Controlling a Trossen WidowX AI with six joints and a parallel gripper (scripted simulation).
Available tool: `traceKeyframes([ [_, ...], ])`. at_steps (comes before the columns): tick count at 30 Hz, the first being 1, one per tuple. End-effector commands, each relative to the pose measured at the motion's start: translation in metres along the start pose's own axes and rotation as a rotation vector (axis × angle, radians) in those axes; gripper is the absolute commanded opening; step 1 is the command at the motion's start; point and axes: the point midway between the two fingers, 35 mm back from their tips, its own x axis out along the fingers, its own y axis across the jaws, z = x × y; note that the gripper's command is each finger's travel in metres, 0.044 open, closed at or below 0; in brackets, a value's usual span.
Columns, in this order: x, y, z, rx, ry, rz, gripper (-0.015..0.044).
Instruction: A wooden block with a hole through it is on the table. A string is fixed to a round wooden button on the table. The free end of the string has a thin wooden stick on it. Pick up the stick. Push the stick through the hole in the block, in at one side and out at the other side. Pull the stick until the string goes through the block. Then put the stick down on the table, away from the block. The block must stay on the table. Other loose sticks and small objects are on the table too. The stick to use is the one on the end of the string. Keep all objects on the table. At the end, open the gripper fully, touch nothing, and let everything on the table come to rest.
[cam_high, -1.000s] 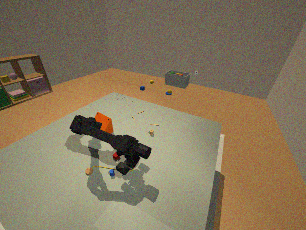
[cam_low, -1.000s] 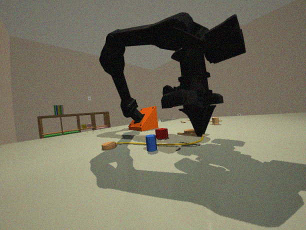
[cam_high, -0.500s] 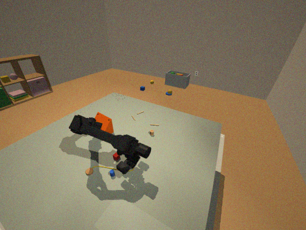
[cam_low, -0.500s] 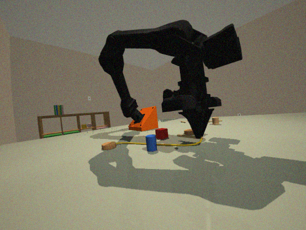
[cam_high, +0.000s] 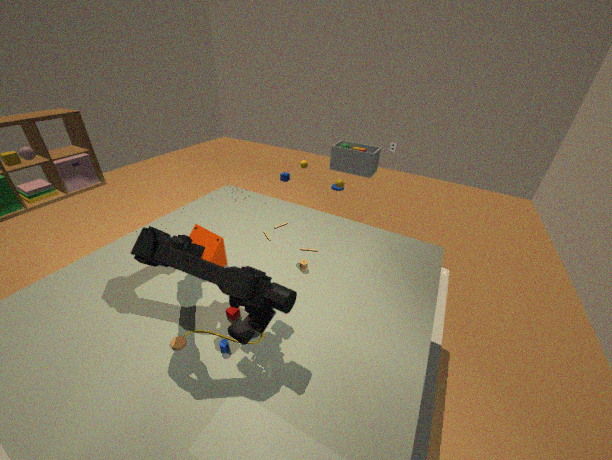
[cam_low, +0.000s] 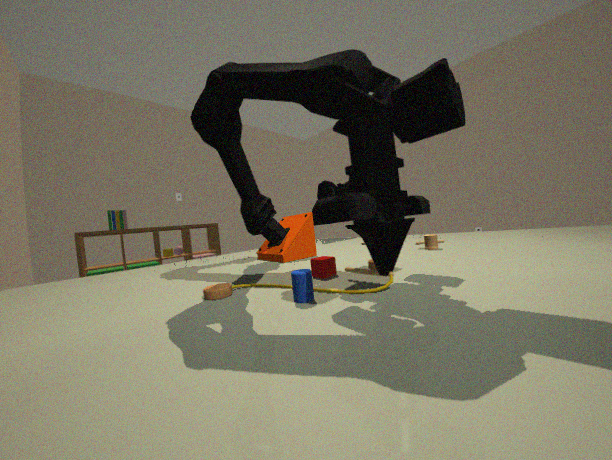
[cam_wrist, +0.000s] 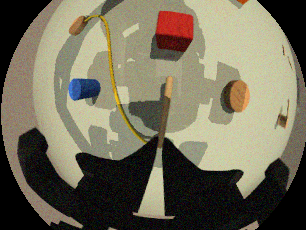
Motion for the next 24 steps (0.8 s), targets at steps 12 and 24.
traceKeyframes([
  [12,-0.001,0.001,0.020,0.005,0.000,0.000,0.0000],
  [24,-0.001,0.000,0.034,0.004,0.003,0.000,0.0000],
])
